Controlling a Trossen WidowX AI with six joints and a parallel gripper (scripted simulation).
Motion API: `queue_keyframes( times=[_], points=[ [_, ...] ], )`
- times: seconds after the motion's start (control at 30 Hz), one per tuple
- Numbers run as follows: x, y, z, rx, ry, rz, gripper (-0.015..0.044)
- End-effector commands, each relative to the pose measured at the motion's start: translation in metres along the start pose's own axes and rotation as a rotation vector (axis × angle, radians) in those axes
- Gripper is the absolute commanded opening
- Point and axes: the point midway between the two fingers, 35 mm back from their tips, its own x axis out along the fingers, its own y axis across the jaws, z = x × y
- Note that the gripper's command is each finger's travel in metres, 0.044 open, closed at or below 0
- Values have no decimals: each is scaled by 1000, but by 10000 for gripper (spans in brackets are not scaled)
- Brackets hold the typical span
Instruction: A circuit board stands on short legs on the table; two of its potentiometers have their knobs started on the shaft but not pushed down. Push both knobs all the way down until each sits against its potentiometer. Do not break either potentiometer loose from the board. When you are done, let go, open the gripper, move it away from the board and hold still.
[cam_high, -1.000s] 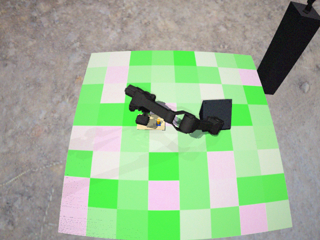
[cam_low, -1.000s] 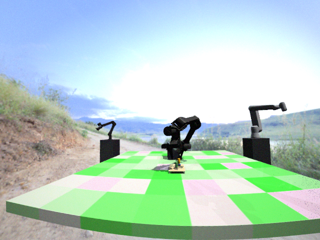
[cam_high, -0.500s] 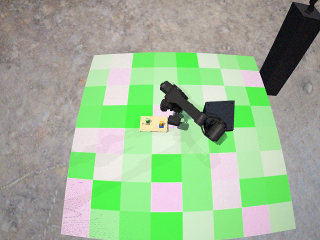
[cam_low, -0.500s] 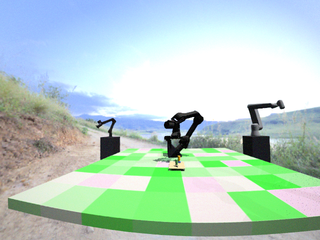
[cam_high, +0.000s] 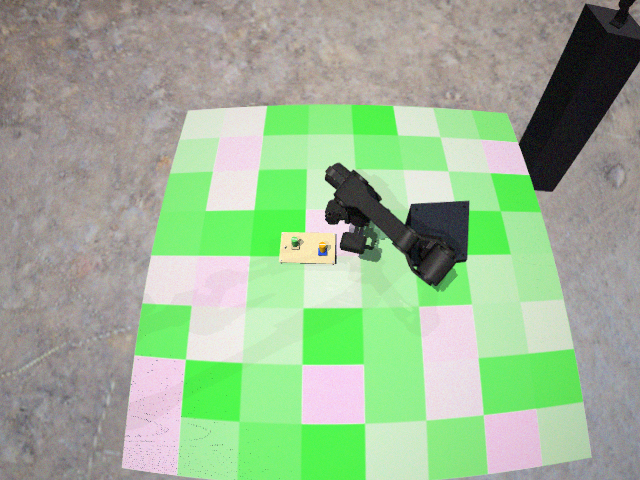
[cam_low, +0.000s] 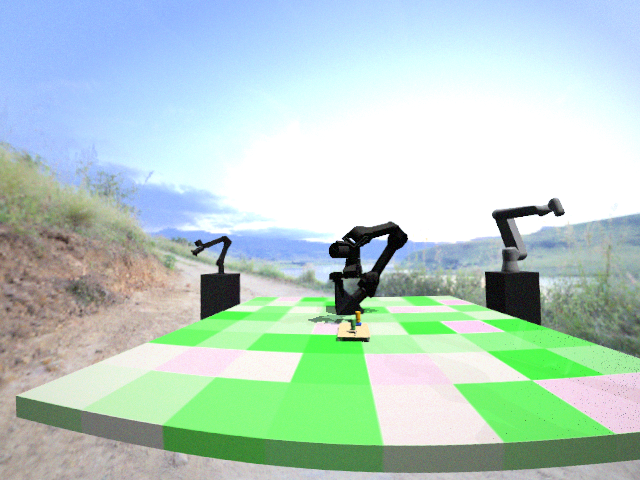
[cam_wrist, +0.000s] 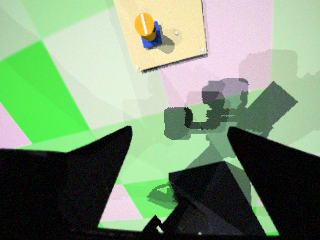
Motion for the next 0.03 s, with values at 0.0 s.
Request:
queue_keyframes(
  times=[0.0],
  points=[
    [0, -1, 0, -4, 1, -3, 440]
  ],
)
